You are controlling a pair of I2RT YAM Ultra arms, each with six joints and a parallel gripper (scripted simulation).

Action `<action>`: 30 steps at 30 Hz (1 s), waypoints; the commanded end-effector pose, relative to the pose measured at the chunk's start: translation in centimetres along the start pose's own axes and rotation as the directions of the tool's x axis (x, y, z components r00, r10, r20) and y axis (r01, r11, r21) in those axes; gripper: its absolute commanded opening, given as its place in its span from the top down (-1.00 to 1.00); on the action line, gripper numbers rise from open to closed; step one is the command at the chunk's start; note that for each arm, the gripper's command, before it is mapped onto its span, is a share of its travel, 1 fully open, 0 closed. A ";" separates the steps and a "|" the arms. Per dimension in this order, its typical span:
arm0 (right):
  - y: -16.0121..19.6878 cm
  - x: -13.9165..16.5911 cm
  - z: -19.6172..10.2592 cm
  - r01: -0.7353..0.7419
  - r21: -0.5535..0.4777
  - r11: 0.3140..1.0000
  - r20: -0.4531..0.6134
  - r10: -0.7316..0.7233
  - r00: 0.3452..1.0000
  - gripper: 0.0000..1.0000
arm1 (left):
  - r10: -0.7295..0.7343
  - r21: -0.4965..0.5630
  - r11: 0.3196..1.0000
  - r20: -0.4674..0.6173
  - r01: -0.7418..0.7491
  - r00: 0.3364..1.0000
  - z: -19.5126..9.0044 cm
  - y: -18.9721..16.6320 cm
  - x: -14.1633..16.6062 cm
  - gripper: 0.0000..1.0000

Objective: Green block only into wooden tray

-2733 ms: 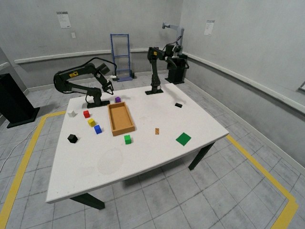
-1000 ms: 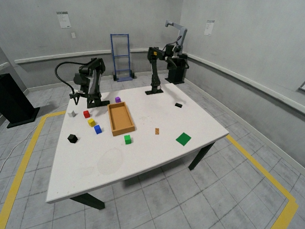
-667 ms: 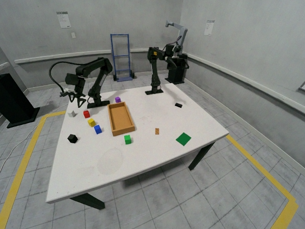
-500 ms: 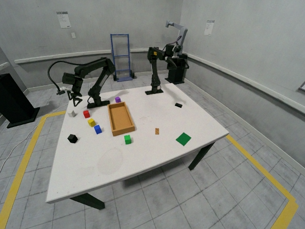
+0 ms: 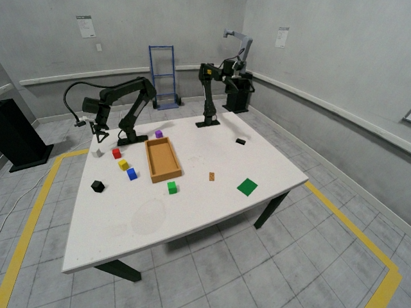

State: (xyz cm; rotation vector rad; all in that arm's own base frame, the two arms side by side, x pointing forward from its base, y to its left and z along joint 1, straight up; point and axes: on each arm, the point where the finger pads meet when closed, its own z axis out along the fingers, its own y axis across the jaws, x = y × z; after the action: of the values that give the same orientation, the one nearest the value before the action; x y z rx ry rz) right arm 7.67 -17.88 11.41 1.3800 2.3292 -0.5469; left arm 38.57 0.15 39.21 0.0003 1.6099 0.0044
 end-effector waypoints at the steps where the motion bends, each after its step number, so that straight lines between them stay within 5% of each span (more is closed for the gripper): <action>1: -0.2 -1.9 -0.6 -0.009 0.000 1.000 0.050 0.009 0.999 -1.00 | -0.001 0.001 1.000 0.020 0.001 1.000 -0.2 0.0 -0.8 -1.00; 11: 0.7 -0.6 -0.9 0.011 -0.004 1.000 0.025 -0.011 1.000 -1.00 | -0.001 0.001 1.000 0.020 0.001 1.000 -0.2 0.0 -0.8 -1.00; 19: 6.4 -1.1 -2.2 0.191 -0.118 0.974 0.102 -0.179 0.978 -1.00 | -0.001 0.001 1.000 0.020 0.001 1.000 -0.2 0.0 -0.8 -1.00; 27: 12.7 -0.9 -3.7 0.403 -0.238 0.884 0.191 -0.364 0.912 -1.00 | -0.001 0.001 1.000 0.020 0.001 1.000 -0.2 0.0 -0.8 -1.00; 30: 17.1 -0.5 -5.0 0.545 -0.305 0.781 0.265 -0.480 0.836 -1.00 | -0.001 0.001 1.000 0.020 0.001 1.000 -0.2 0.0 -0.8 -1.00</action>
State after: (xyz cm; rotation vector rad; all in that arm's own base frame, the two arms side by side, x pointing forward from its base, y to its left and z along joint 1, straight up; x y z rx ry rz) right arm 18.40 -8.98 11.54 0.6165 2.5562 -0.3411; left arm 38.57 0.15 39.21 0.0003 1.6099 0.0044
